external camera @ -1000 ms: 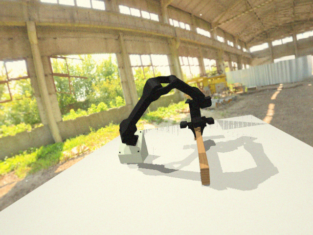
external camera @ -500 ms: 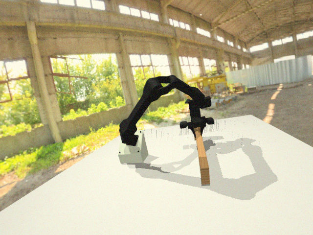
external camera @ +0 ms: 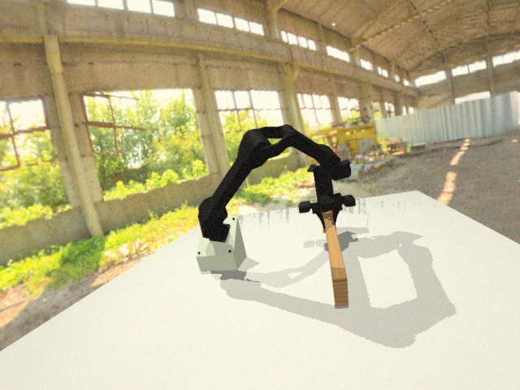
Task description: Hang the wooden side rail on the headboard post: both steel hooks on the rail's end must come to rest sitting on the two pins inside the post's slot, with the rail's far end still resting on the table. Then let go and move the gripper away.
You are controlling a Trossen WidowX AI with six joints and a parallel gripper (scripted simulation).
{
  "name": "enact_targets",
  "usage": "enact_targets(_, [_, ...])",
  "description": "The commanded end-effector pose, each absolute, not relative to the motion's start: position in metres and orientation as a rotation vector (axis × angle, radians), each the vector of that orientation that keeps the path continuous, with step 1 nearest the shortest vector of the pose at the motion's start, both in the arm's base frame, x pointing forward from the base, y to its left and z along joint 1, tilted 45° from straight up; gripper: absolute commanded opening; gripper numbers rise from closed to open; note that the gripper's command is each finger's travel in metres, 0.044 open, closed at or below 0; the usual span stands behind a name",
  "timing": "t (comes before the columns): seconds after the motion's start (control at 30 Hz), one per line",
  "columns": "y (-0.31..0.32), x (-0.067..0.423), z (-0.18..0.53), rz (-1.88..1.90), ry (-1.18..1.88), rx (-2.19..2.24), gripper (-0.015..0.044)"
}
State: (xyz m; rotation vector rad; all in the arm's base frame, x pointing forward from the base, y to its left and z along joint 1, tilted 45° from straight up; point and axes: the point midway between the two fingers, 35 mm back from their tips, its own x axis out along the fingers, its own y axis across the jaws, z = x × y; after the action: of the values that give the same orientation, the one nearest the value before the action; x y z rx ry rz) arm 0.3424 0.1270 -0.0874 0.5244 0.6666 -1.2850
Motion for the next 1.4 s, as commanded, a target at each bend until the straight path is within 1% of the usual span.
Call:
enact_targets(0.0, [0.134, 0.3431, -0.0862, -1.273, 0.667, 0.534, 0.0])
enact_targets(1.37, [0.1366, 0.3428, -0.0891, -1.273, 0.667, 0.534, 0.0])
